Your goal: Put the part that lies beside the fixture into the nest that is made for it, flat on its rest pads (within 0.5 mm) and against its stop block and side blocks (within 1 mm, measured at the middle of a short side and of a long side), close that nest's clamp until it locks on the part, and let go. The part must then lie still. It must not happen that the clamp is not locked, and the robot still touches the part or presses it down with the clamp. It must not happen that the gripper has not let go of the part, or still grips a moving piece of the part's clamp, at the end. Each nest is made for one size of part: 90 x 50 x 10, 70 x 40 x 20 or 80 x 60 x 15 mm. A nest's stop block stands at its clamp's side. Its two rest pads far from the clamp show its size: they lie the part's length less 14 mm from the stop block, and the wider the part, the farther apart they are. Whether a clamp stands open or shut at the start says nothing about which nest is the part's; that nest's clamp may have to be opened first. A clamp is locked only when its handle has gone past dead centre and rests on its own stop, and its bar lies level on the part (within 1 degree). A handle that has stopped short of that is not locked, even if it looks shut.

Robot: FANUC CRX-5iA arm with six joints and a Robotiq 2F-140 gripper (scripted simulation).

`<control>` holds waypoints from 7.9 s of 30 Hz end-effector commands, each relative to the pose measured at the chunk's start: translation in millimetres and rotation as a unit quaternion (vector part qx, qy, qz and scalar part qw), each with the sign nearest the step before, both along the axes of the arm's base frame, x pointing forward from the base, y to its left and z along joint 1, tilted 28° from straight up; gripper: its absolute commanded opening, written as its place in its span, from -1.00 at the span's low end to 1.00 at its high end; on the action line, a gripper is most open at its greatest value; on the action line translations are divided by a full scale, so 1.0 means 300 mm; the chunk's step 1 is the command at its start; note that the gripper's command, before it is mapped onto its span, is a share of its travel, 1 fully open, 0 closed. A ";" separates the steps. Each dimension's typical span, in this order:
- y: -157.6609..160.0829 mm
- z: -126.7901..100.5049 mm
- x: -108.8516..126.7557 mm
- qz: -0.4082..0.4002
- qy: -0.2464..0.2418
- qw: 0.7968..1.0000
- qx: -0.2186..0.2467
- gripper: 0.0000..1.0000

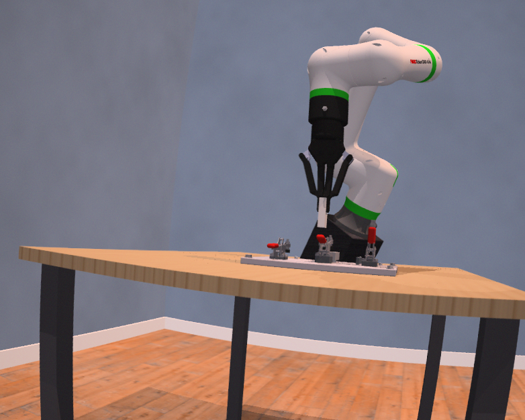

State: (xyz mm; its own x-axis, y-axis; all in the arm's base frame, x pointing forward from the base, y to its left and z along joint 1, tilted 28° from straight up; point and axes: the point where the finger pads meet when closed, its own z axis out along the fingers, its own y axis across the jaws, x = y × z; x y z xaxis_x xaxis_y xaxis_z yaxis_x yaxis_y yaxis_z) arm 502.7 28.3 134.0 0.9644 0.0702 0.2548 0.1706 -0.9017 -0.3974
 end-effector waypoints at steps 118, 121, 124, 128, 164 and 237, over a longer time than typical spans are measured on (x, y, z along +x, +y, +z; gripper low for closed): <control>0.024 -0.050 0.012 0.000 0.000 1.000 0.000 -1.00; 0.024 -0.051 0.013 0.000 0.000 1.000 0.000 -1.00; 0.026 -0.054 0.014 0.000 0.000 1.000 0.000 -1.00; 0.026 -0.056 0.014 0.000 0.000 1.000 0.000 -1.00; 0.031 -0.066 0.016 0.000 0.000 1.000 0.000 -1.00; 0.041 -0.085 0.020 0.000 0.000 1.000 0.000 -1.00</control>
